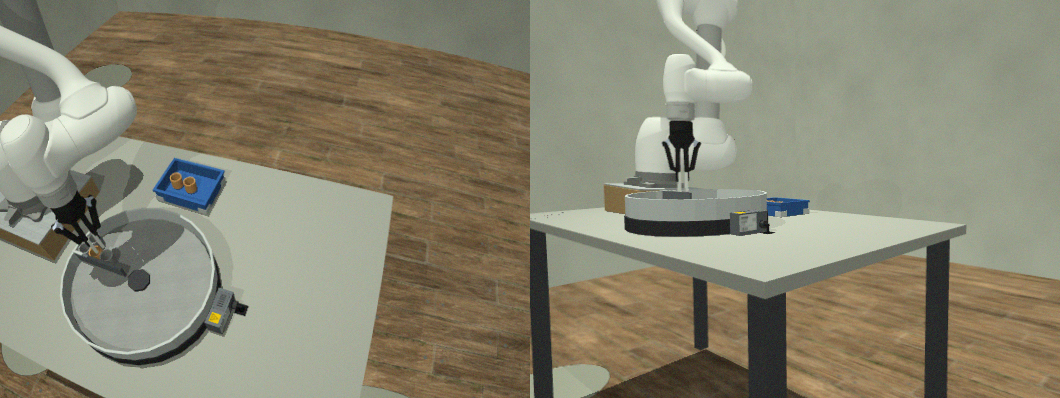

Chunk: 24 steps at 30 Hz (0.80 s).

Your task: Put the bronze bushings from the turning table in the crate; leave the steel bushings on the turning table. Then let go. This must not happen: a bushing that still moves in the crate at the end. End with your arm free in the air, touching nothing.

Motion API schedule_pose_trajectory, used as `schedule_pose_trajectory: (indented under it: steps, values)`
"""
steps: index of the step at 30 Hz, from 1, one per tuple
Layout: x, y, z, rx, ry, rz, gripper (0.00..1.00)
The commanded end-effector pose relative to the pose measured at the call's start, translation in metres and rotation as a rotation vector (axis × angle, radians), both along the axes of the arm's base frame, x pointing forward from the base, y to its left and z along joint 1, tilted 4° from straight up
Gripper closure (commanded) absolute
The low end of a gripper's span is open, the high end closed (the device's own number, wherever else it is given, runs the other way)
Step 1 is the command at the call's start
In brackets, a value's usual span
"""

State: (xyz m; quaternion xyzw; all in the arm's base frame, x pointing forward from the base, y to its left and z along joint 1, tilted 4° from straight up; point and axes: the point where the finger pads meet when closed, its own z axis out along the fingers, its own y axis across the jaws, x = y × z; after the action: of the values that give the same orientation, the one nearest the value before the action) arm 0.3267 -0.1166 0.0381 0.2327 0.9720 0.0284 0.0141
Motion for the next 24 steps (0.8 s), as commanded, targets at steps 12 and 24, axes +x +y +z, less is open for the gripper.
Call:
schedule_pose_trajectory:
  steps: [12,24]
  values:
    - [0.001,0.002,-0.015,0.003,-0.003,0.002,0.9]
    - [0.001,0.002,-0.017,0.003,-0.003,0.002,0.9]
